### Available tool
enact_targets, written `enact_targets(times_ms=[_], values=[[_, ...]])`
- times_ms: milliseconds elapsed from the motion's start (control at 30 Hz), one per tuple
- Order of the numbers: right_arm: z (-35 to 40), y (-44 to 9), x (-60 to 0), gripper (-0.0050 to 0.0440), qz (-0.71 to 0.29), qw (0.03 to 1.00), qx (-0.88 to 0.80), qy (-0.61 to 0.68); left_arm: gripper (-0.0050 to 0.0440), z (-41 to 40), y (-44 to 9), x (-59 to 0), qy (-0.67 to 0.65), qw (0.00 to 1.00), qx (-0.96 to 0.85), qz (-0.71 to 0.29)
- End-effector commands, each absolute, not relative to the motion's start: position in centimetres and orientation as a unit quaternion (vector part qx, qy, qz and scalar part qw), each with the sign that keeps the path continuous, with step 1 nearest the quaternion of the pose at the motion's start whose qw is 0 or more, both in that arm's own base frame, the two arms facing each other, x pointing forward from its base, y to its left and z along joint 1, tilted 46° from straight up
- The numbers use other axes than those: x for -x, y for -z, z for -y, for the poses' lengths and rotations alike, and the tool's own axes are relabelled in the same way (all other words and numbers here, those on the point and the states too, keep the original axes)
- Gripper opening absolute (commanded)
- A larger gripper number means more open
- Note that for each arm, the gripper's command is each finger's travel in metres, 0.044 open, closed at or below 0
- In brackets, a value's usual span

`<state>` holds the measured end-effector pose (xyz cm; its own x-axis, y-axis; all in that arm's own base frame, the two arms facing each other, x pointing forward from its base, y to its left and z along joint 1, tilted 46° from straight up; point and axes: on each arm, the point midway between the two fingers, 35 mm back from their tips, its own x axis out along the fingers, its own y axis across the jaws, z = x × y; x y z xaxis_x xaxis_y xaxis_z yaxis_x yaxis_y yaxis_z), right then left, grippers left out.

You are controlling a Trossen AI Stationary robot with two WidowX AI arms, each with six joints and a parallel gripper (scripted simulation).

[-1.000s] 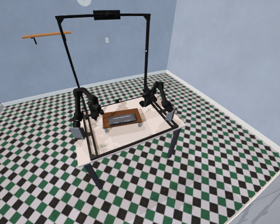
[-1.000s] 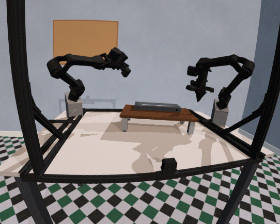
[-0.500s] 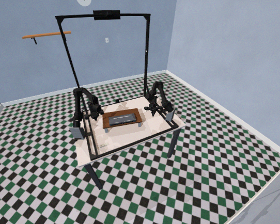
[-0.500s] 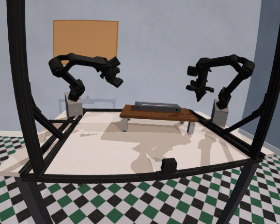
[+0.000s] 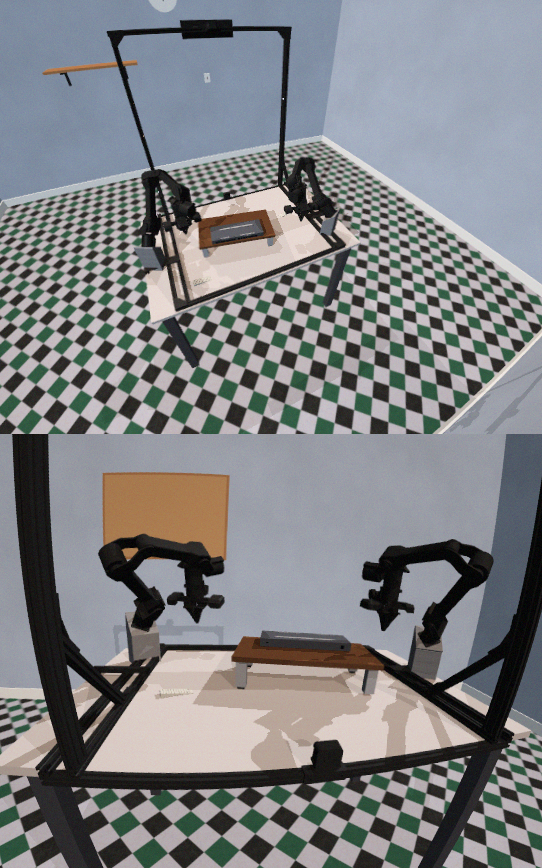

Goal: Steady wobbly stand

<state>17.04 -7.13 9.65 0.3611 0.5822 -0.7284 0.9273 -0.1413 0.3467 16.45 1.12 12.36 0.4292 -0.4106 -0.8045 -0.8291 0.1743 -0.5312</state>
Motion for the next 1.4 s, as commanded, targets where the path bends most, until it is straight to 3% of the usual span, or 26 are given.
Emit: enact_targets(times_ms=[0, 233, 500, 533, 800, 1067, 1100, 1367], values=[[7.1, -9.6, -17.0, 0.0000, -0.522, 0.396, -0.723, 0.218, 0.0000, -0.9, -12.3, -16.2, -0.177, 0.582, 0.611, -0.506], [7.1, -9.6, -17.0, 0.0000, -0.522, 0.396, -0.723, 0.218, 0.0000, 1.1, -13.5, -14.9, -0.168, 0.457, 0.685, -0.542], [7.1, -9.6, -17.0, 0.0000, -0.522, 0.396, -0.723, 0.218, 0.0000, 1.5, -14.0, -14.7, -0.169, 0.454, 0.689, -0.540], [7.1, -9.6, -17.0, 0.0000, -0.522, 0.396, -0.723, 0.218, 0.0000, -0.5, -12.5, -16.0, -0.177, 0.558, 0.628, -0.513], [7.1, -9.6, -17.0, 0.0000, -0.522, 0.396, -0.723, 0.218, 0.0000, 1.2, -13.6, -14.9, -0.168, 0.447, 0.691, -0.543], [7.1, -9.6, -17.0, 0.0000, -0.522, 0.396, -0.723, 0.218, 0.0000, 1.5, -14.0, -14.7, -0.168, 0.446, 0.692, -0.542], [7.1, -9.6, -17.0, 0.0000, -0.522, 0.396, -0.723, 0.218, 0.0000, -0.4, -12.5, -15.9, -0.176, 0.551, 0.632, -0.515], [7.1, -9.6, -17.0, 0.0000, -0.522, 0.396, -0.723, 0.218, 0.0000, 1.2, -13.6, -14.8, -0.168, 0.446, 0.691, -0.543]])
